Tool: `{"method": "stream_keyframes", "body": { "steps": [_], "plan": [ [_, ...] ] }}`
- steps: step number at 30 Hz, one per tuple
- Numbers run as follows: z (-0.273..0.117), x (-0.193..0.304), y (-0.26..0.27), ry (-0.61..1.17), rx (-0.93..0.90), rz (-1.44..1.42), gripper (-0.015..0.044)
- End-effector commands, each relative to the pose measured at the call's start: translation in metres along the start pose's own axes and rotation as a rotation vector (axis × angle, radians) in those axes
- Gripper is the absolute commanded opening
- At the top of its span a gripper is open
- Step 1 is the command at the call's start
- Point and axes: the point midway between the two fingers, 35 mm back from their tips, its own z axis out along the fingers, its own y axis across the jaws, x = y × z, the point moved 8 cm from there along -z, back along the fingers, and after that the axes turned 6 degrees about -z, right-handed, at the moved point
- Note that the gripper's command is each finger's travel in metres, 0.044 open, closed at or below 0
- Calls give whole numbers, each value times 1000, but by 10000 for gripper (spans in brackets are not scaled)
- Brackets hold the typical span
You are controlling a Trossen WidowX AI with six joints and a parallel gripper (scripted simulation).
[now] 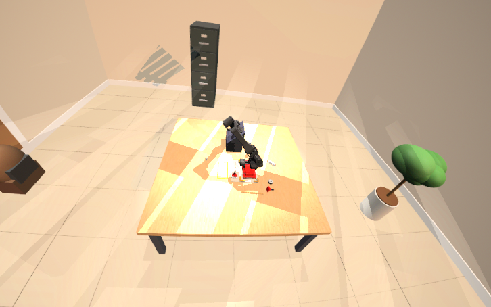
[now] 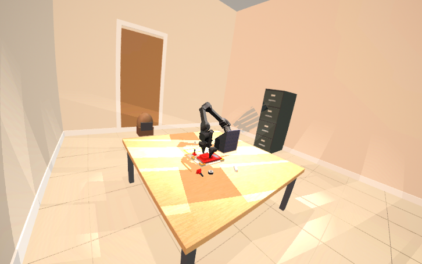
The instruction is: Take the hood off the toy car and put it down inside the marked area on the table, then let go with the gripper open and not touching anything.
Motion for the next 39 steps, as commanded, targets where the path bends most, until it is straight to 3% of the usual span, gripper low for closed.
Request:
{"method": "stream_keyframes", "body": {
  "steps": [1, 27, 31, 39],
  "plan": [
    [2, 0, 0, -2, 3, -5, 440],
    [15, 0, 0, -2, 4, -5, 440],
    [13, 0, 0, 0, 1, 0, 335],
    [13, 0, 0, 0, 1, 0, 282]
  ]
}}
